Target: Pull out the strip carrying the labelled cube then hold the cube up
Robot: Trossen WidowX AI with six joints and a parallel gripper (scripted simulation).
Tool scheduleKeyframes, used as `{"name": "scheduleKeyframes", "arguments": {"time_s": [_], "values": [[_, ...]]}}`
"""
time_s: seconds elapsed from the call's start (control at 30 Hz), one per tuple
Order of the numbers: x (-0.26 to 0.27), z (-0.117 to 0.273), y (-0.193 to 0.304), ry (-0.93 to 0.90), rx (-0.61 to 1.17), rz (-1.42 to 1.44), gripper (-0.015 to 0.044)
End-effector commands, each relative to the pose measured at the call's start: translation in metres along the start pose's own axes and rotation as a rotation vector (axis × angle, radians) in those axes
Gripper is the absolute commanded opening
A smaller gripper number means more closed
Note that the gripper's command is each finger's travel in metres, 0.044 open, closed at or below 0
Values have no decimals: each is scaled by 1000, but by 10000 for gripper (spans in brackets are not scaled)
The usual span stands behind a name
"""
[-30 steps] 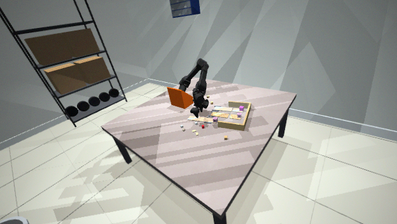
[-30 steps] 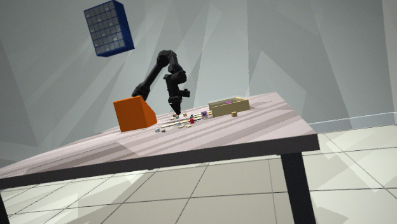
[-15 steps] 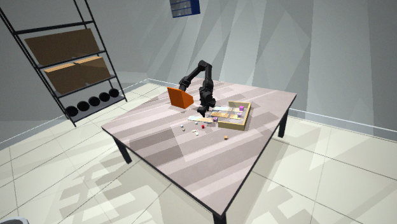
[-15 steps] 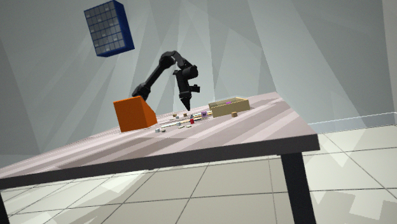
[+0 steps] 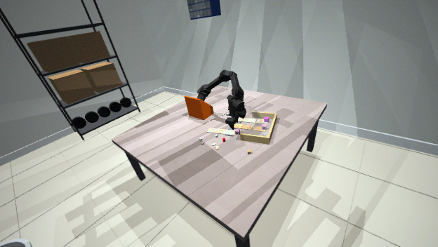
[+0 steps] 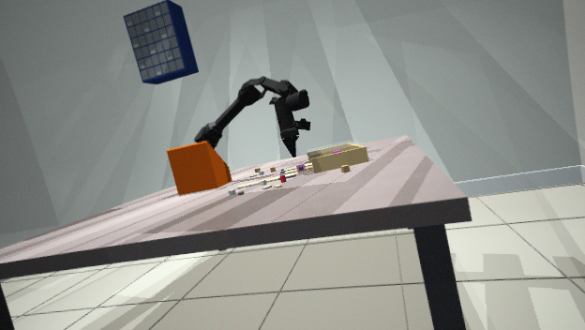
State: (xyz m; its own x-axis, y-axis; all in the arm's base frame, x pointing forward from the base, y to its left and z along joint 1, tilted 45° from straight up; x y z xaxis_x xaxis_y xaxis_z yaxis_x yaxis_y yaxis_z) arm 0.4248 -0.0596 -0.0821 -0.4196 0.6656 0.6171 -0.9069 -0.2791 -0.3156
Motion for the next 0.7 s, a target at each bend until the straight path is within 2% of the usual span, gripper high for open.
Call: {"name": "scheduleKeyframes", "arguments": {"time_s": [0.0,0.03,0.27,0.67], "values": [[-4,-2,-13,-8,1,-12,440],[-4,-2,-14,-8,1,-12,440],[-4,-11,-15,-8,1,-12,256],[-4,-31,-15,-8,0,-12,250]]}}
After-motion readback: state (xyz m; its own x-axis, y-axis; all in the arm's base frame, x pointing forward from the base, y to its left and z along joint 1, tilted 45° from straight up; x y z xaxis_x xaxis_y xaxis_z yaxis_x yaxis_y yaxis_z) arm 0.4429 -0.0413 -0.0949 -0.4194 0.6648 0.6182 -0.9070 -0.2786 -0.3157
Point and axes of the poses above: the point midway between the two fingers, 35 mm back from their tips, its own z axis back along the fingers, its own x axis across the jaws, y = z × x, the point moved 1 cm from there along z, back along the fingers, and after that the axes turned 8 degrees about z, right-handed, at the moved point
